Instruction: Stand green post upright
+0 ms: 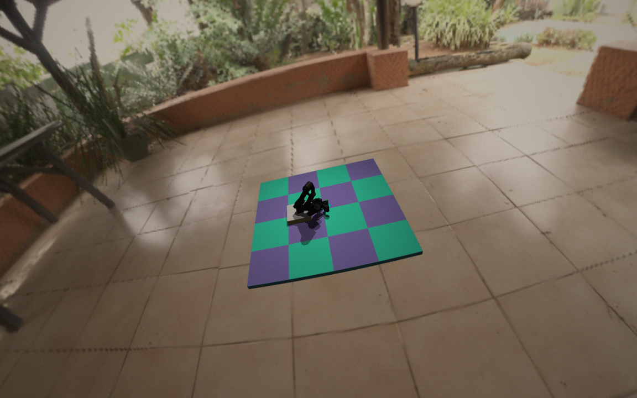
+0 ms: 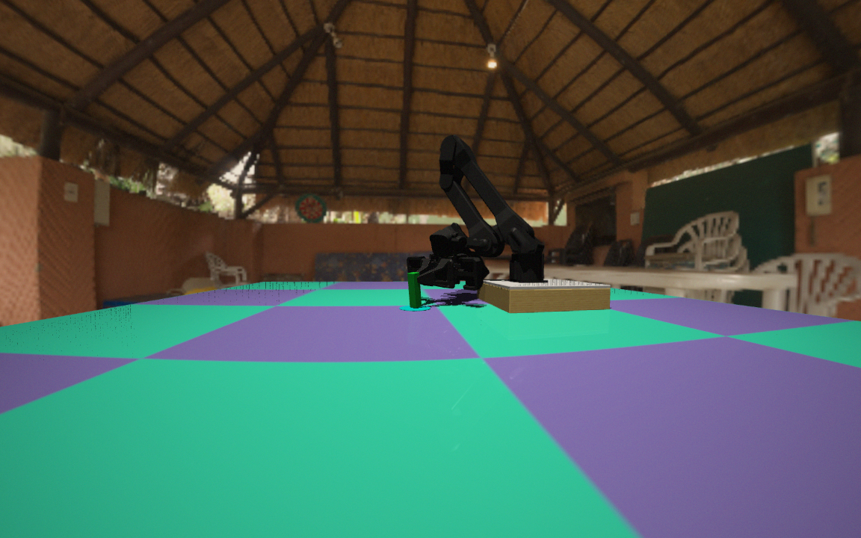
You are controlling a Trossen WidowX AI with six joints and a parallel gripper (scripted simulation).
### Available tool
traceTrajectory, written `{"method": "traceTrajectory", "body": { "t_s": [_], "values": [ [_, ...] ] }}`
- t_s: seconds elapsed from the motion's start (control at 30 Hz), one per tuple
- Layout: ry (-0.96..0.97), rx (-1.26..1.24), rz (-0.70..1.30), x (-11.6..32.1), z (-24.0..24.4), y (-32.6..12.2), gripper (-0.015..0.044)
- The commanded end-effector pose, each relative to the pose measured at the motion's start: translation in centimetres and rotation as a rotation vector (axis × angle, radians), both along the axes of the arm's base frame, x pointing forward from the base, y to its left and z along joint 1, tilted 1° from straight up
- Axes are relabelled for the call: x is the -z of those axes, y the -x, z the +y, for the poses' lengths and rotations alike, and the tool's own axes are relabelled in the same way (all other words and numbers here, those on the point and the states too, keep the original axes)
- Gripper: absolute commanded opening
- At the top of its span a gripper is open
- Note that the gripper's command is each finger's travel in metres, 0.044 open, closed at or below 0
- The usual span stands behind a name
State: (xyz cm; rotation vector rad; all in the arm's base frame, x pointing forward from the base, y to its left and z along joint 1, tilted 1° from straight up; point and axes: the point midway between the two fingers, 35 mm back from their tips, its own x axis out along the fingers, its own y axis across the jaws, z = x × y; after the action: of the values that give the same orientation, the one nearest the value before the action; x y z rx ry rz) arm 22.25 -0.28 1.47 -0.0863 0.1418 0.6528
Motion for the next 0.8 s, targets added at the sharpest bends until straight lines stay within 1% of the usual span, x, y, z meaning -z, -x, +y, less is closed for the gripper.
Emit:
{"method": "traceTrajectory", "body": {
  "t_s": [0.0, 0.1, 0.57, 0.6, 0.77],
  "values": [
    [0.000, 0.006, 0.005, 0.07, -0.02, -0.02, 0.0022],
    [0.000, 0.006, 0.005, 0.07, -0.02, -0.02, 0.0022],
    [0.000, 0.006, 0.005, 0.07, -0.02, -0.02, 0.0390],
    [0.000, 0.006, 0.005, 0.07, -0.02, -0.02, 0.0400],
    [-0.004, 0.000, 0.002, -0.49, -0.25, -0.26, 0.0400]
  ]
}}
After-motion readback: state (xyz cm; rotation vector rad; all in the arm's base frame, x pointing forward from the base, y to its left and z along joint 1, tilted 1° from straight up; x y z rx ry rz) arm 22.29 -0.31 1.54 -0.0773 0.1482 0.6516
